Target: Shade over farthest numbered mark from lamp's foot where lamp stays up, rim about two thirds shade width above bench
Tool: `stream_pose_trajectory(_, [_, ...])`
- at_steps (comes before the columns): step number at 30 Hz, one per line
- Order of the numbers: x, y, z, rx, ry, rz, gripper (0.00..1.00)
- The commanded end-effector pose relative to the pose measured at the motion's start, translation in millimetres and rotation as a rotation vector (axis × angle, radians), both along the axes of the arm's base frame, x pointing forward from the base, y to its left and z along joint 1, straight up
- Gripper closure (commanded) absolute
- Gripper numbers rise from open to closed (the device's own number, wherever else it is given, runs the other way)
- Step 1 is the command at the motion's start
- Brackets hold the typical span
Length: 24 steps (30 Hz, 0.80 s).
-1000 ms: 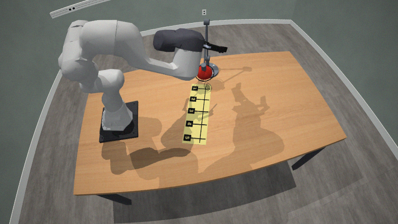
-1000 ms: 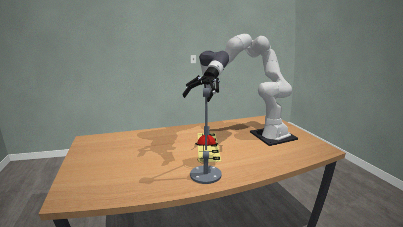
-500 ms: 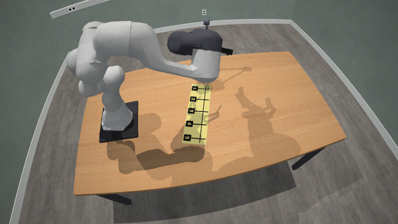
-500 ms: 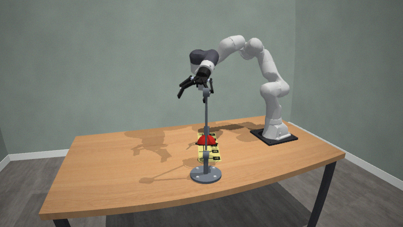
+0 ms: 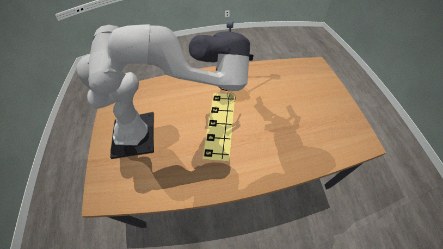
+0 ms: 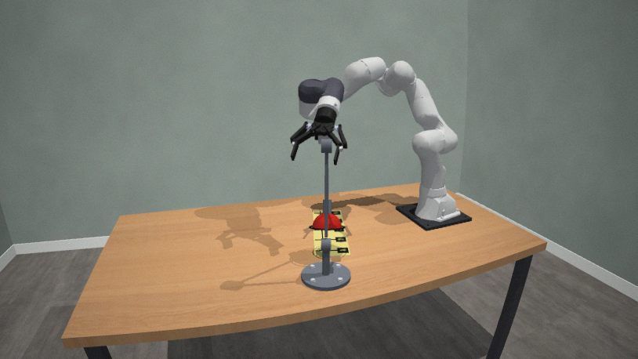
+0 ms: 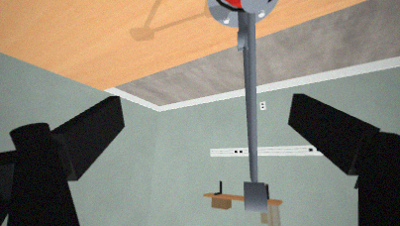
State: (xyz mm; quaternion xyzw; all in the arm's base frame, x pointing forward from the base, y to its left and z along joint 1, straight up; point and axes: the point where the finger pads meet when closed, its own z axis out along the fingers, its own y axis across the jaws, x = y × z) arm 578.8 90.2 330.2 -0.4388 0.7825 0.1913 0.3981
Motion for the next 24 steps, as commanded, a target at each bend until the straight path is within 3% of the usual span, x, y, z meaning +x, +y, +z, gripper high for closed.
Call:
stream_pose_trajectory(1, [-13.7,1.8,-3.6,-0.009,0.019,0.057,0.0])
stream_pose_trajectory(11, [-37.4,7.0,-10.8,-0.027,0.058,0.172,0.0])
stream_pose_trajectory(24, [-25.4,30.2,-29.9,-0.025,0.052,0.161,0.0])
